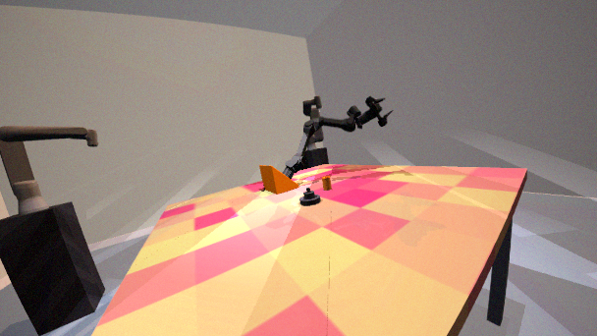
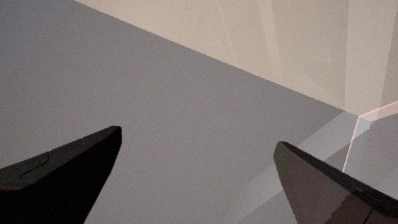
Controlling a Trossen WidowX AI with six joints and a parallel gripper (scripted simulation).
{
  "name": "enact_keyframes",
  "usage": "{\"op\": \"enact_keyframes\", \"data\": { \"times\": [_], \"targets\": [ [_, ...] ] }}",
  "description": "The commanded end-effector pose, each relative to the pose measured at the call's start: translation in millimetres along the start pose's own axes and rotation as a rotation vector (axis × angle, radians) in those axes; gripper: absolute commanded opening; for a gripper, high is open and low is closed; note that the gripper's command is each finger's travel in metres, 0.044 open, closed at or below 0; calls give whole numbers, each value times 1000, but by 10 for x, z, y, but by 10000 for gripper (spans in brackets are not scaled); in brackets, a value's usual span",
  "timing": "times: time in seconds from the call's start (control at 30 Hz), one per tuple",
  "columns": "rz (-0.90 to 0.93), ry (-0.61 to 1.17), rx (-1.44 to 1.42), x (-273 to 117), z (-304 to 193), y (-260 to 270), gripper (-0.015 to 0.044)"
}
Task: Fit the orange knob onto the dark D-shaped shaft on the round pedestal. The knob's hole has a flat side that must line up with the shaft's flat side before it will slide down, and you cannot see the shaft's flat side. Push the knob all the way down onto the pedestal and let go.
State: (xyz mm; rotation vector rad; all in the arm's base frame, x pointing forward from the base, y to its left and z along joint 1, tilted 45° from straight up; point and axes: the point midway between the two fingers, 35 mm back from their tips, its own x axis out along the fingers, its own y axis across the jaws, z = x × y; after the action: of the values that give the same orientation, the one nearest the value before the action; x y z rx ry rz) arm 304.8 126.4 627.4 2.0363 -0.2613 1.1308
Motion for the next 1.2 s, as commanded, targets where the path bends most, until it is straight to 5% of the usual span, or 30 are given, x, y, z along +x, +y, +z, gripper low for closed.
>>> {"op": "enact_keyframes", "data": {
  "times": [0.0,0.23,0.5,0.87,1.17],
  "targets": [
    [0,0,0,0,0,0,426],
    [-316,-87,-390,-126,680,-675,440],
    [-815,-100,-809,-739,1733,-1379,440],
    [-1514,121,-1017,-2222,2818,-1740,440],
    [-1899,493,-788,-3617,2994,-1570,440]
  ]
}}
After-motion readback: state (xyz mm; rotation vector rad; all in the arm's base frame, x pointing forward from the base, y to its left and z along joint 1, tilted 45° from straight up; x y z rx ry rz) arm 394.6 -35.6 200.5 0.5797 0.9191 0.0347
